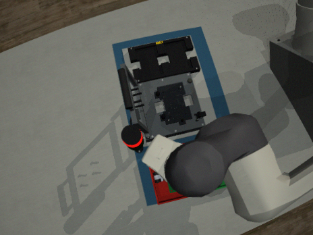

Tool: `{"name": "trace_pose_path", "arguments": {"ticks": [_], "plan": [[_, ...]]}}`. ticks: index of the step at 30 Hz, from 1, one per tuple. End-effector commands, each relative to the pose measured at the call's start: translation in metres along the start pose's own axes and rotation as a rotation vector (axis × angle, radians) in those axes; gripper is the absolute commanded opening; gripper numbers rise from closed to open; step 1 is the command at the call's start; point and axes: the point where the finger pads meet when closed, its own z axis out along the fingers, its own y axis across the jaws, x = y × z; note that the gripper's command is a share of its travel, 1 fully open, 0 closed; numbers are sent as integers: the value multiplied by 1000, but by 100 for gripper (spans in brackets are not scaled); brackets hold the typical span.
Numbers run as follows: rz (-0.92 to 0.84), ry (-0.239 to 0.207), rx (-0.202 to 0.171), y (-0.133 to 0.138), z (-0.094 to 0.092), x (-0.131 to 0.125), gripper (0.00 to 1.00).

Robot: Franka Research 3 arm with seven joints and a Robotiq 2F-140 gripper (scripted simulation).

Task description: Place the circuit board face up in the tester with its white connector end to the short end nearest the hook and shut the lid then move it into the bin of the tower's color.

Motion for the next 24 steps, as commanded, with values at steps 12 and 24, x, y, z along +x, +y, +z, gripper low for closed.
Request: {"name": "trace_pose_path", "arguments": {"ticks": [12,24], "plan": [[-1,-2,18,-6,25,-1,46],[-1,-2,18,-6,29,-1,46]]}}
